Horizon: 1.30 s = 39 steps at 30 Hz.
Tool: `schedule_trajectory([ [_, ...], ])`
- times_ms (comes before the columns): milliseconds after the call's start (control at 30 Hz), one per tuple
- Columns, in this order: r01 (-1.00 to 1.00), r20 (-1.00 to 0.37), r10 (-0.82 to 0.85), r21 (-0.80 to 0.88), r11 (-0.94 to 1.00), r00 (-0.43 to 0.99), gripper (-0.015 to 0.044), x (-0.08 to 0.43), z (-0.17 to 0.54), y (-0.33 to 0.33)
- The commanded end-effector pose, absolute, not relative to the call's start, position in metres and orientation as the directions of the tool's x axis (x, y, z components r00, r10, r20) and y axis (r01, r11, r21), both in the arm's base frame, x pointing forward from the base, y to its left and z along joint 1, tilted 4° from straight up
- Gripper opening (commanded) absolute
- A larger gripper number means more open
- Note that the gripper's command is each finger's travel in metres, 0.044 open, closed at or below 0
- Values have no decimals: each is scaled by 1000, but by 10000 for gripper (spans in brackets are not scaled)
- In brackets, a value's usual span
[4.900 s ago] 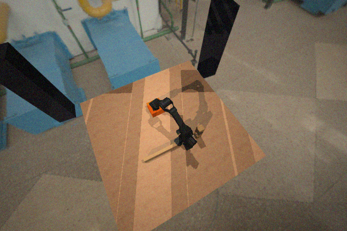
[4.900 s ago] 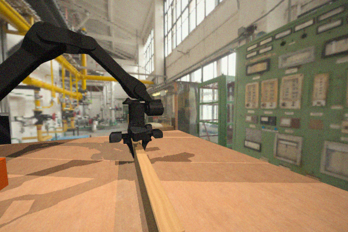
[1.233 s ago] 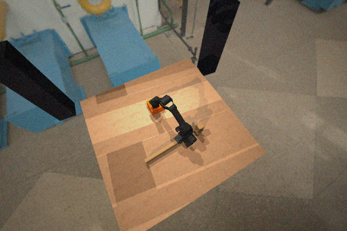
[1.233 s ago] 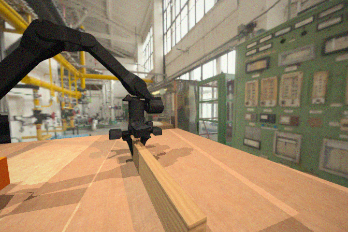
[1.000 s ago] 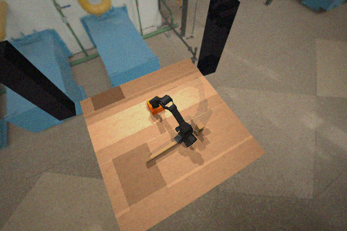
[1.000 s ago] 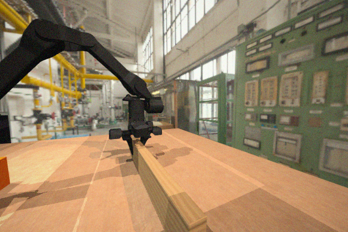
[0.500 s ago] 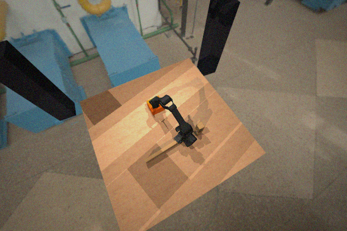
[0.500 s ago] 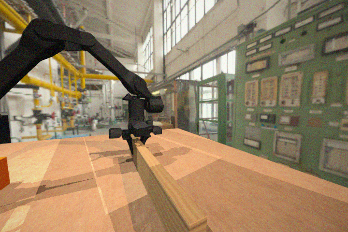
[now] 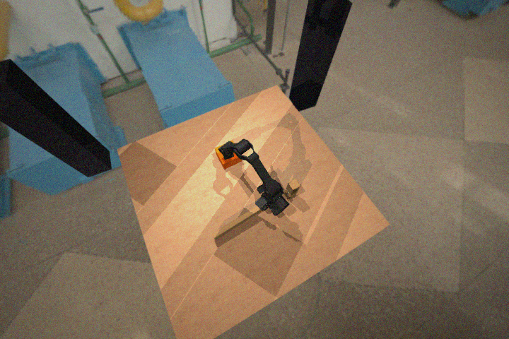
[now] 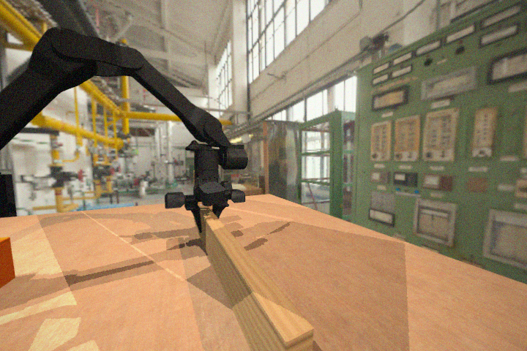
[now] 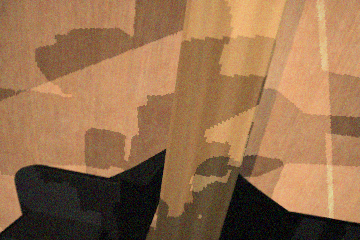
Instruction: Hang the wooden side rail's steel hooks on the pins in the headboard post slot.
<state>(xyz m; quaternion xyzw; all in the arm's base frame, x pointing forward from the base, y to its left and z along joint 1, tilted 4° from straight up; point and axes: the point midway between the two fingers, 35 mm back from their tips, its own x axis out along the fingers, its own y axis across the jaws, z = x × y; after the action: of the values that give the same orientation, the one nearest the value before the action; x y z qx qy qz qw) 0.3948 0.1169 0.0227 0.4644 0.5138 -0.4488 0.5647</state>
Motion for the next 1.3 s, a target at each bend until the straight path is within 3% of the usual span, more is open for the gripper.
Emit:
schedule_trajectory([
  [0, 982, -995, -25, 87, 169, 92, 0, 398, 32, 118],
  [1267, 982, -995, -25, 87, 169, 92, 0, 398, 39, 119],
])
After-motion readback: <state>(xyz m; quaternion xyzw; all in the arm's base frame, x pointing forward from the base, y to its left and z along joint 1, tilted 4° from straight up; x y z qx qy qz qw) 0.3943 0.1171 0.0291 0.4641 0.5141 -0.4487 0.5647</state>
